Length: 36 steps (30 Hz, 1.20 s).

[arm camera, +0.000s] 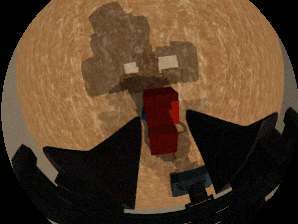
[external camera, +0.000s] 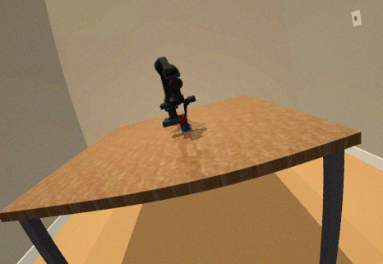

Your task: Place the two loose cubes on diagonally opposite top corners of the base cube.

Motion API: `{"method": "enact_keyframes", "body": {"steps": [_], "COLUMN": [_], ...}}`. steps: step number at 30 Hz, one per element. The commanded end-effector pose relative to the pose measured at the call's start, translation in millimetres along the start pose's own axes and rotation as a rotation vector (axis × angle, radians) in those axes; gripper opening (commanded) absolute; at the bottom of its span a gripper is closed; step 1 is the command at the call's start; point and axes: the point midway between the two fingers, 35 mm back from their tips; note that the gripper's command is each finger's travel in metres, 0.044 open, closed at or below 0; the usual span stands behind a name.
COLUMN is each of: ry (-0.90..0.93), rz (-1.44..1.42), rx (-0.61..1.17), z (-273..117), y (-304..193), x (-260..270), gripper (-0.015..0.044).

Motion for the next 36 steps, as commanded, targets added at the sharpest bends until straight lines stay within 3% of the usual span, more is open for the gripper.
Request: {"method": "enact_keyframes", "body": {"steps": [1, 31, 36], "ry": [0.003, 0.003, 0.002], "rz": [0.0, 0.0, 0.0], "rx": [-0.008, -0.008, -0.005], "z": [-8, -43, -48], "y": [1, 0, 0], "x": [0, 0, 0], "gripper": [0.0205, 0.0205, 0.0336]}}
Point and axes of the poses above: the point midway between the two fingers, 35 mm back from their tips, its own z axis out along the fingers, its own x axis across the jaws, y = z × x, and after that the axes turned 1 degree about z, right-handed
